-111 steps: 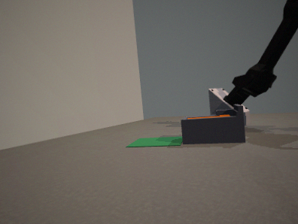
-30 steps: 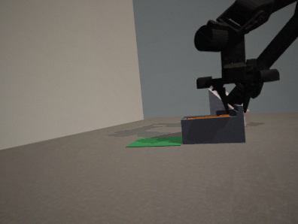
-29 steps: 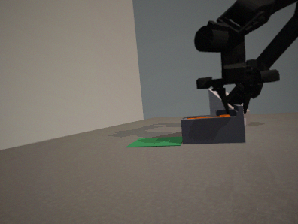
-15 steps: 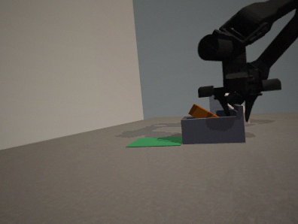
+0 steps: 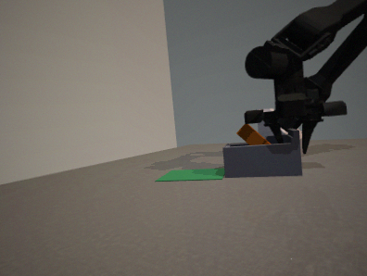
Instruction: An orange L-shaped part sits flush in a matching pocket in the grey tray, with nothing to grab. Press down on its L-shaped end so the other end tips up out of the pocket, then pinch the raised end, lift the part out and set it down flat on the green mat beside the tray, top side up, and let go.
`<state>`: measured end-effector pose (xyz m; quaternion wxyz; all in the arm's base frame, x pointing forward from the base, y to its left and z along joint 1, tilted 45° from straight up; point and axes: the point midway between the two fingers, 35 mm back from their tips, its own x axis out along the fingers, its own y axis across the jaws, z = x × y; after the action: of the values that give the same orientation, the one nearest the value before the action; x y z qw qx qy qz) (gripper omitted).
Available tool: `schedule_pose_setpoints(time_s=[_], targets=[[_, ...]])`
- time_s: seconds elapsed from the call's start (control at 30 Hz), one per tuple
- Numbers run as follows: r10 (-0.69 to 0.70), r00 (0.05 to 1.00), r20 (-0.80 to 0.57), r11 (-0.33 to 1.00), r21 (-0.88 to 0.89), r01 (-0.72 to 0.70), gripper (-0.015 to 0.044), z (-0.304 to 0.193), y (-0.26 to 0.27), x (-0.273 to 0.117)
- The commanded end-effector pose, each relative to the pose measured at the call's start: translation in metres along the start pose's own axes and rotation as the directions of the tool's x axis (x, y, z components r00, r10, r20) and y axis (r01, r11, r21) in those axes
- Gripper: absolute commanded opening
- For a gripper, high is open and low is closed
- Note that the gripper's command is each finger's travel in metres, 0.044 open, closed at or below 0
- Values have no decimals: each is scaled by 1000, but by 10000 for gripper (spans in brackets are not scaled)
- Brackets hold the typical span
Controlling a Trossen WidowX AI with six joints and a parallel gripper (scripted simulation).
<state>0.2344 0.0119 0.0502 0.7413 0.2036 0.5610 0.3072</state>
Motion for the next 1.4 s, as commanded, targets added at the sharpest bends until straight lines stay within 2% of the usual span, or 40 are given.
schedule_pose_setpoints(time_s=[0.0, 0.43, 0.73, 1.37], targets=[[-1, 1000, -1, 1000, -1, 1, 180, 0, 0, 0], [-10, 1000, -4, 1000, 4, 10, 180, 0, 9, -18], [-10, 1000, -6, 1000, 5, 10, 180, 0, -2, -107], [-17, 1000, 4, 1000, 9, 17, 180, 1, -1, -106]])
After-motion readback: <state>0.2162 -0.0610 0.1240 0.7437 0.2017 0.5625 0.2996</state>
